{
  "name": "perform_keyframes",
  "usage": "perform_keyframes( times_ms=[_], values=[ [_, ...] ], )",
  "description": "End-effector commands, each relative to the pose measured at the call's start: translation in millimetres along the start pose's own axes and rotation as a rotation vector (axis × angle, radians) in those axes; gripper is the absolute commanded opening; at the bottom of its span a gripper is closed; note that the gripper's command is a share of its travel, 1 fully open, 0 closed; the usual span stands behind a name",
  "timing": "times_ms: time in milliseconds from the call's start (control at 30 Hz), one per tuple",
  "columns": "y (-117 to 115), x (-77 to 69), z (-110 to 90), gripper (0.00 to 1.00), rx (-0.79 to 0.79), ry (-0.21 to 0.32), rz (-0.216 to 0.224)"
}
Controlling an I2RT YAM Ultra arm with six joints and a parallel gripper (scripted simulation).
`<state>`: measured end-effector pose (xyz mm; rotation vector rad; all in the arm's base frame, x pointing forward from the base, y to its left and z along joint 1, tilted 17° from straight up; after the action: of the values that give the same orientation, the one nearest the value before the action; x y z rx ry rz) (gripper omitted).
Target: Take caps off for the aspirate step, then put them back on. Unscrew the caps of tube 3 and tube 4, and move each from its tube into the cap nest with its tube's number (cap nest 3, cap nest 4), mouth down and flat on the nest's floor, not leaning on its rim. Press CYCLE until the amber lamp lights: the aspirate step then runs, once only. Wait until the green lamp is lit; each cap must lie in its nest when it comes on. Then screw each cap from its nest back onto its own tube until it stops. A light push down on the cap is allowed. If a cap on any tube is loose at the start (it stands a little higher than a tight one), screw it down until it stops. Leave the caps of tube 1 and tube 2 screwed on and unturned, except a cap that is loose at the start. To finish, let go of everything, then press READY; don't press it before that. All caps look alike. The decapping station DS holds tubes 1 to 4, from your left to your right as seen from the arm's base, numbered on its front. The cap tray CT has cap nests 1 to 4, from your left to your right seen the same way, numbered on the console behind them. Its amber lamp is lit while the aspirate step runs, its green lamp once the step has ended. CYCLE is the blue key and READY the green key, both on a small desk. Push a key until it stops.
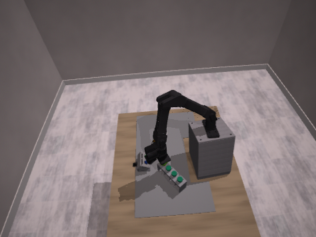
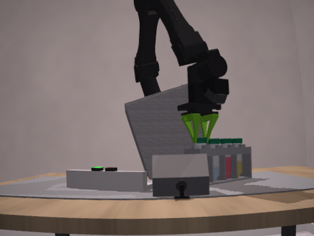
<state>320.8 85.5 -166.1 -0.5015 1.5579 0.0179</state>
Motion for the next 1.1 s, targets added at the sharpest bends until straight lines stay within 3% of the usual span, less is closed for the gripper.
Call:
perform_keyframes(
  times_ms=[0, 233, 500, 533, 933, 1067],
  values=[
    [-0.1, -4.3, 4.8, 0.00, 0.162, -0.017, 0.003],
    [-0.1, -4.0, 4.8, 0.00, 0.395, -0.016, 0.005],
    [0.0, -3.9, 4.8, 0.00, 0.447, -0.016, 0.006],
    [0.0, -3.9, 4.8, 0.49, 0.447, -0.016, 0.006],
    [0.0, -3.9, 4.8, 0.49, 0.447, -0.016, 0.006],
    [0.0, -5.0, 4.8, 0.49, 0.287, -0.017, 0.004]
  ],
)
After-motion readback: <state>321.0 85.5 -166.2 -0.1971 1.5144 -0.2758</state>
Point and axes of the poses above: the point where the finger pads meet when closed, its own x axis out along the fingers, its own y axis across the jaws, z = x × y, the point moved 2 cm from there along -x, back along the fingers, and after that the axes turned 7 degrees about x, right-handed, at the moved point
